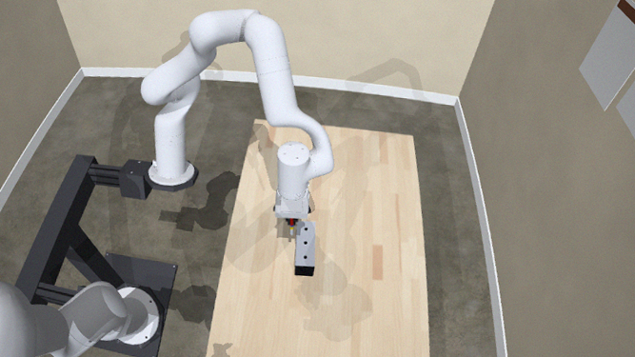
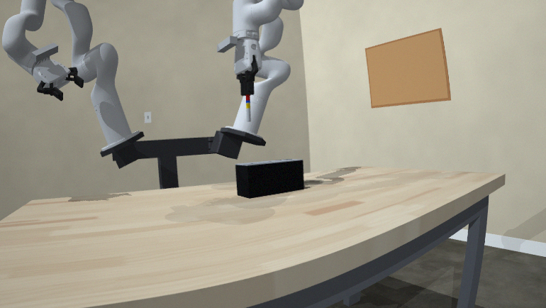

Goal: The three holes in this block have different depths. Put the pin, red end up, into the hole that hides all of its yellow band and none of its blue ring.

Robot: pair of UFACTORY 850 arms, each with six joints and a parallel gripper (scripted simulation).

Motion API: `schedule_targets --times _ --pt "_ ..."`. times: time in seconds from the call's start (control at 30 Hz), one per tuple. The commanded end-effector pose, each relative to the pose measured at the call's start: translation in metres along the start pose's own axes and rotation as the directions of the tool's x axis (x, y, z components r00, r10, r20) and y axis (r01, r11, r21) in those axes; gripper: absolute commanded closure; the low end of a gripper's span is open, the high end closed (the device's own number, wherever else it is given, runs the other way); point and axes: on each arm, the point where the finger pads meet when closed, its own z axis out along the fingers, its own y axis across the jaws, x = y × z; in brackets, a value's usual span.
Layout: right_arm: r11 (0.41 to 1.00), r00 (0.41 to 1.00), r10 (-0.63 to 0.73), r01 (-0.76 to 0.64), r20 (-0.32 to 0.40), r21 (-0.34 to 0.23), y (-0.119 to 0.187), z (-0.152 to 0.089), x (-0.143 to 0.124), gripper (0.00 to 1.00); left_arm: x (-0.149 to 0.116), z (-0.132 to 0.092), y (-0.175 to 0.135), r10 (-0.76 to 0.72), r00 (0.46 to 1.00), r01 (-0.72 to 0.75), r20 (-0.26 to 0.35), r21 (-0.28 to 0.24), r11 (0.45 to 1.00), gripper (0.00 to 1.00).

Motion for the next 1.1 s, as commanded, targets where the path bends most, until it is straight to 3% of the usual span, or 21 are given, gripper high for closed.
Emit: schedule_targets --times 0.0,0.27,0.3,0.83,0.87,0.97,1.07 --pt "1.000 1.000 -0.001 0.001 -0.001 -0.001 0.000 0.000 0.001 0.00 0.011 0.003 -0.018 0.004 1.000 -0.004 0.009 -0.017 1.000 1.00" --pt "1.000 1.000 -0.001 0.001 -0.001 -0.001 0.000 0.000 0.001 0.00 0.011 0.003 -0.018 0.004 1.000 -0.004 0.009 -0.017 1.000 1.00" --pt "1.000 1.000 -0.001 0.001 -0.001 -0.001 0.000 0.000 0.001 0.00 0.028 0.004 -0.054 0.004 1.000 -0.004 0.009 -0.016 1.000 1.00" --pt "1.000 1.000 -0.001 0.001 -0.001 -0.001 0.000 0.000 0.001 0.00 0.028 0.004 -0.054 0.004 1.000 -0.004 0.009 -0.016 1.000 1.00" --pt "1.000 1.000 -0.001 0.001 -0.001 -0.001 0.000 0.000 0.001 0.00 0.027 0.074 -0.054 0.004 1.000 -0.004 0.009 -0.017 1.000 1.00" --pt "1.000 1.000 -0.001 0.001 -0.001 -0.001 0.000 0.000 0.001 0.00 0.027 0.089 -0.054 0.004 1.000 -0.004 0.009 -0.017 1.000 1.00" --pt "1.000 1.000 -0.001 0.001 -0.001 -0.001 0.000 0.000 0.001 0.00 0.027 0.089 -0.054 0.004 1.000 -0.004 0.009 -0.017 1.000 1.00"
